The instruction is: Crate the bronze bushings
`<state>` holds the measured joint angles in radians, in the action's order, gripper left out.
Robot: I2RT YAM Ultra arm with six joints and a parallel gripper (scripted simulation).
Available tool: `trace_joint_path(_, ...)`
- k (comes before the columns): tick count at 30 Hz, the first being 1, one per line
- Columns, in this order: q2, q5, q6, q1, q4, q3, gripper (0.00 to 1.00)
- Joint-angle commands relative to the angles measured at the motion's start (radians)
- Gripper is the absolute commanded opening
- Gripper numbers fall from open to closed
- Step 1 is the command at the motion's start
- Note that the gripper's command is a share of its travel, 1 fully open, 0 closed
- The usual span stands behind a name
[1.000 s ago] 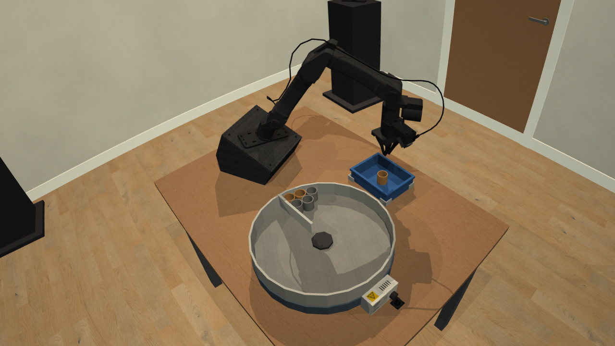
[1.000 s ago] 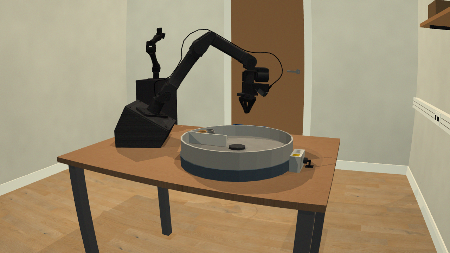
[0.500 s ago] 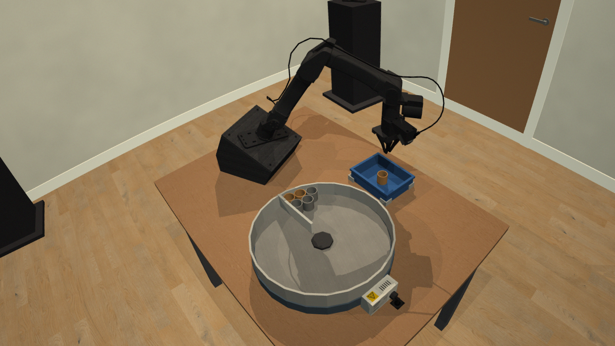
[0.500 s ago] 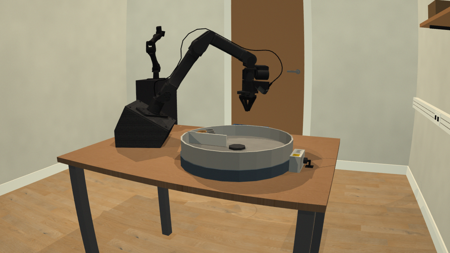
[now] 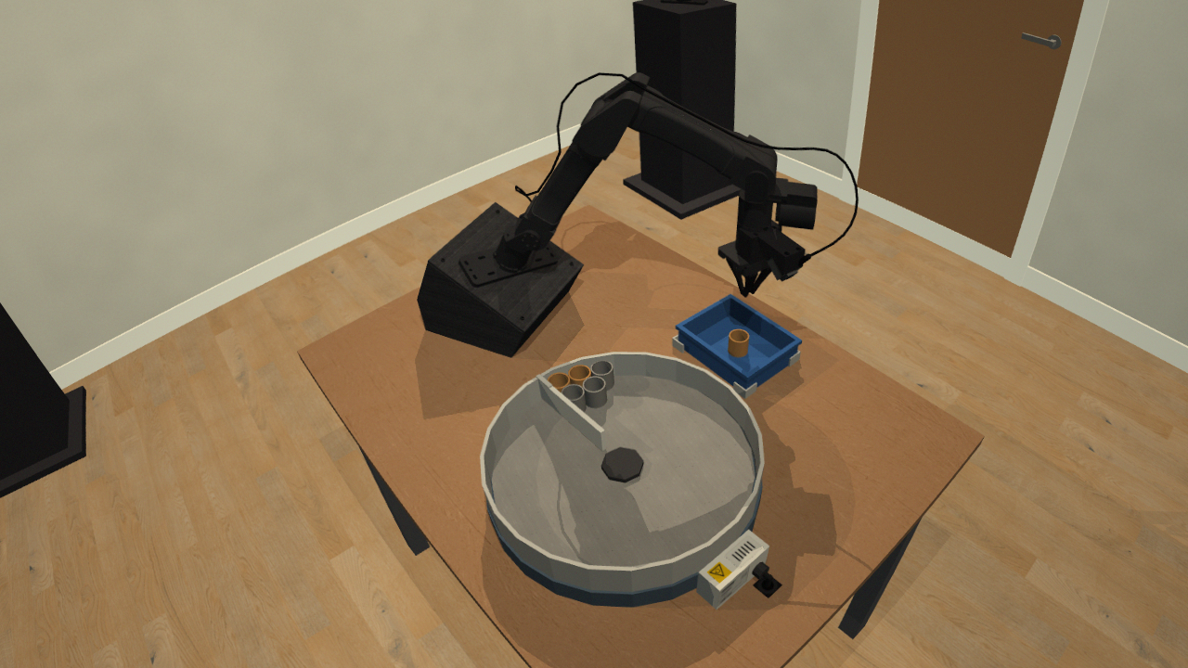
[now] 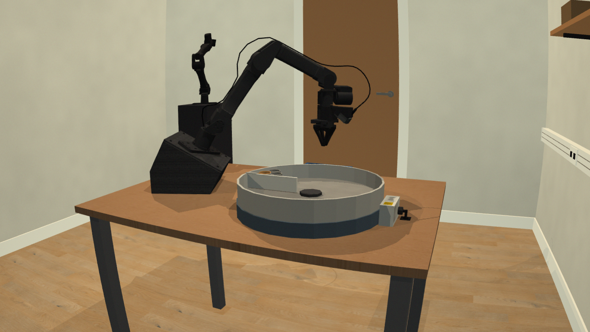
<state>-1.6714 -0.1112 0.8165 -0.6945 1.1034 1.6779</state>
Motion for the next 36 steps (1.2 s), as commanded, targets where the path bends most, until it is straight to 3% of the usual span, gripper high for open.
trace_joint_path(1,0.035,-0.017,0.009,-0.007,0.009,0.037,0.16)
trace_joint_path(20,0.042,-0.015,0.002,0.013,-0.007,0.028,0.15)
trace_joint_path(22,0.045,-0.012,-0.005,0.019,-0.017,-0.019,0.15)
trace_joint_path(26,0.055,0.003,-0.012,0.026,-0.023,-0.016,0.15)
trace_joint_path(36,0.147,0.048,-0.043,0.116,-0.073,-0.172,0.15)
